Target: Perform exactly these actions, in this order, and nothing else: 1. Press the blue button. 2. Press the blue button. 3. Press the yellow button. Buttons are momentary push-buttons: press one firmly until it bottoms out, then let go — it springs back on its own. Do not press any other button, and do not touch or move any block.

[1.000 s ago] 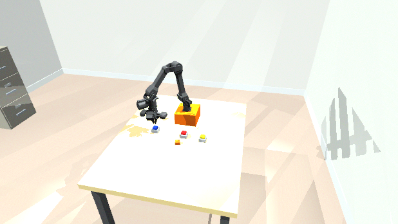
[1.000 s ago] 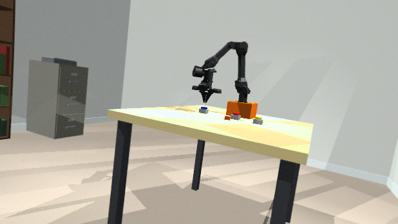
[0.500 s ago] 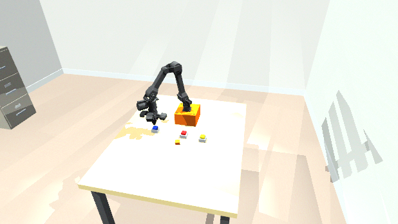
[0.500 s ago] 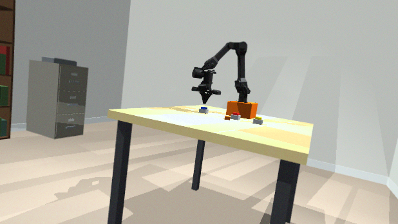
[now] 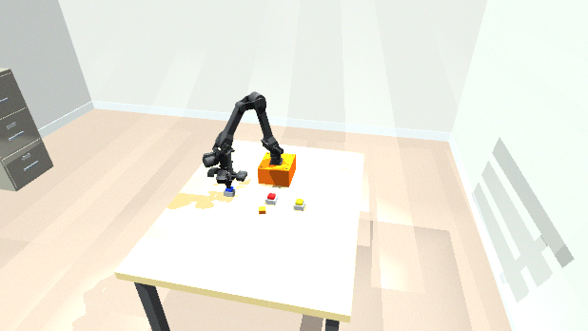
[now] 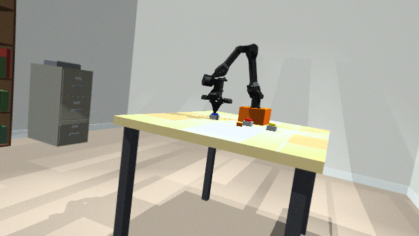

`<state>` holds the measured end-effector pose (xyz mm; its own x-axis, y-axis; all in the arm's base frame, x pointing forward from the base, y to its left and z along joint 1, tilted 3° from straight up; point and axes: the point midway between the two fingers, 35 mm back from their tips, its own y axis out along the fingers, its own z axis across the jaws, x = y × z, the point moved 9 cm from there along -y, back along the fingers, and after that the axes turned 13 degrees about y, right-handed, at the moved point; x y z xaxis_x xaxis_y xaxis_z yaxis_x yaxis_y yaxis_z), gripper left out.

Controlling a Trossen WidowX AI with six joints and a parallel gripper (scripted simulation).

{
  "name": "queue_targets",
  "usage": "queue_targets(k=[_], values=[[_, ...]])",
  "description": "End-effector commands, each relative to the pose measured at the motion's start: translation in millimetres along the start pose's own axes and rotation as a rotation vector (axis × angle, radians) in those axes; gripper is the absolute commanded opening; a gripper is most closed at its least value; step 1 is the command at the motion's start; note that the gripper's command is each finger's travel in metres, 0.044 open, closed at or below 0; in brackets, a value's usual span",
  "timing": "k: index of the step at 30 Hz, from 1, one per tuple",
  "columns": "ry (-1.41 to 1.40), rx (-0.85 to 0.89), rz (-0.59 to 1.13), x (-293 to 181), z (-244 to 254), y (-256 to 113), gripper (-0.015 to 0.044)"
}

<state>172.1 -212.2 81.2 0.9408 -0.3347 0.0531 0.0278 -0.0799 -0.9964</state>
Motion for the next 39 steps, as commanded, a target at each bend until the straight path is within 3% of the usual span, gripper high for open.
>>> queue_targets(k=[1, 26, 31, 39], values=[[-0.004, 0.005, 0.010, -1, 1, 5, 0.0020], [-0.004, 0.005, 0.010, -1, 1, 5, 0.0020], [-0.004, 0.005, 0.010, 0, 0, -28, 0.0020], [-0.004, 0.005, 0.010, 0, 0, -24, 0.0020]])
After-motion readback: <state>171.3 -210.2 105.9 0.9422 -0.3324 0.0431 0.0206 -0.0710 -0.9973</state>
